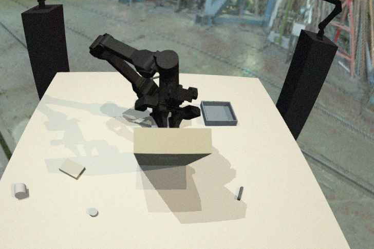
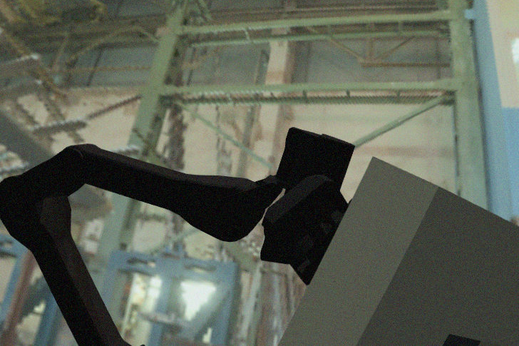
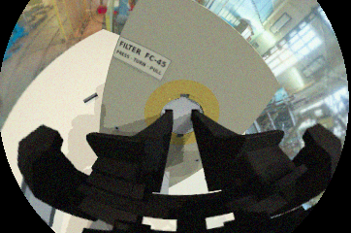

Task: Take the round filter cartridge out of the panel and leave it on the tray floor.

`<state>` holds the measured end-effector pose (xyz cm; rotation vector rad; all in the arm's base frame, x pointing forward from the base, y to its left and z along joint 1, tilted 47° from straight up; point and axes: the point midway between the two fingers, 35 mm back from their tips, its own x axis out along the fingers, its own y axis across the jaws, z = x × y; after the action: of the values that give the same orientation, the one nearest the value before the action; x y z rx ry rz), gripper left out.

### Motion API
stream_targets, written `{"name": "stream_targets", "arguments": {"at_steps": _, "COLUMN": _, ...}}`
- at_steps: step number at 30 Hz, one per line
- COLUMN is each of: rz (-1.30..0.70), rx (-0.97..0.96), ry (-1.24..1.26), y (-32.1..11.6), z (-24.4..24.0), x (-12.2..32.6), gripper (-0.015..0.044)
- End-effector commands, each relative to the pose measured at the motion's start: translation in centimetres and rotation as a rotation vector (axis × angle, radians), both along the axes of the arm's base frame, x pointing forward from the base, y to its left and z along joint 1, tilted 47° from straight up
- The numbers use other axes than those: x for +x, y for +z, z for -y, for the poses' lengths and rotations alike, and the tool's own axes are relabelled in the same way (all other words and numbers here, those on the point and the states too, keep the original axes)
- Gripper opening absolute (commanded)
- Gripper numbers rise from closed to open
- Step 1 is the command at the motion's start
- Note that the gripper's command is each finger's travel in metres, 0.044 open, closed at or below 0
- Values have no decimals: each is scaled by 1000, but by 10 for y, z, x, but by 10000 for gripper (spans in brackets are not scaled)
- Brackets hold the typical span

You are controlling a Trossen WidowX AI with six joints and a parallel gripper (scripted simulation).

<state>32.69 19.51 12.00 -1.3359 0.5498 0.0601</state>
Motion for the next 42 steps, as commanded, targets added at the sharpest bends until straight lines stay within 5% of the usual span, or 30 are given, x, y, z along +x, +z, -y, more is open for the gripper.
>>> {"name": "stream_targets", "arguments": {"at_steps": 1, "rz": -8, "rx": 1, "ry": -1, "y": -4, "z": 2, "x": 4, "gripper": 106}}
{"name": "stream_targets", "arguments": {"at_steps": 12, "rz": -8, "rx": 1, "ry": -1, "y": -4, "z": 2, "x": 5, "gripper": 106}}
{"name": "stream_targets", "arguments": {"at_steps": 25, "rz": 2, "rx": 1, "ry": 1, "y": -1, "z": 0, "x": 1, "gripper": 0}}
{"name": "stream_targets", "arguments": {"at_steps": 42, "rz": 137, "rx": 472, "ry": -226, "y": -5, "z": 2, "x": 6, "gripper": 0}}
